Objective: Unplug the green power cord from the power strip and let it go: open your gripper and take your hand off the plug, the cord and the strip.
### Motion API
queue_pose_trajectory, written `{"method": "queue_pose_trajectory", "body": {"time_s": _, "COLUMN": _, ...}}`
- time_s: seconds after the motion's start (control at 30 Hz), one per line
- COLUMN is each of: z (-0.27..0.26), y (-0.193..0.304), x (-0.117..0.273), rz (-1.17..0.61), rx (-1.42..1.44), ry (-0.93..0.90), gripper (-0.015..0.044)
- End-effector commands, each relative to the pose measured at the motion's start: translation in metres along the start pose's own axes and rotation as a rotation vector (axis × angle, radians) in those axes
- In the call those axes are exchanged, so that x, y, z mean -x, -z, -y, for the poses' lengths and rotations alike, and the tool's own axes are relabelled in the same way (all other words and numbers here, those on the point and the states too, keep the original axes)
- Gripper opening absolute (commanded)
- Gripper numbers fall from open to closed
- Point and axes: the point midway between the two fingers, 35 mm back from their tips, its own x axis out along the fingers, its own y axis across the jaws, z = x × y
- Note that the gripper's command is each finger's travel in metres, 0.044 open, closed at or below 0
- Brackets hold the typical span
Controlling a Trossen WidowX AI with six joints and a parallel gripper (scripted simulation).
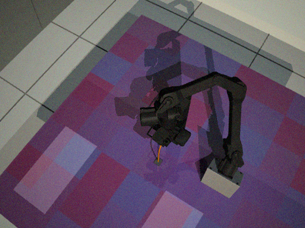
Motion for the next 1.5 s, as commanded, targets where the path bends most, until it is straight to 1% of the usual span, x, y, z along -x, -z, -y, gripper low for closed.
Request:
{"method": "queue_pose_trajectory", "body": {"time_s": 0.0, "z": -0.001, "y": 0.001, "x": -0.005, "rz": -0.005, "rx": 0.006, "ry": -0.001, "gripper": 0.016}}
{"method": "queue_pose_trajectory", "body": {"time_s": 0.03, "z": -0.001, "y": 0.001, "x": -0.005, "rz": -0.005, "rx": 0.006, "ry": -0.001, "gripper": 0.016}}
{"method": "queue_pose_trajectory", "body": {"time_s": 0.17, "z": 0.0, "y": 0.0, "x": -0.002, "rz": -0.001, "rx": 0.0, "ry": -0.001, "gripper": 0.0055}}
{"method": "queue_pose_trajectory", "body": {"time_s": 0.43, "z": 0.0, "y": 0.0, "x": -0.002, "rz": -0.001, "rx": 0.0, "ry": -0.001, "gripper": 0.0002}}
{"method": "queue_pose_trajectory", "body": {"time_s": 1.47, "z": 0.001, "y": -0.045, "x": 0.003, "rz": 0.003, "rx": 0.003, "ry": 0.0, "gripper": 0.0}}
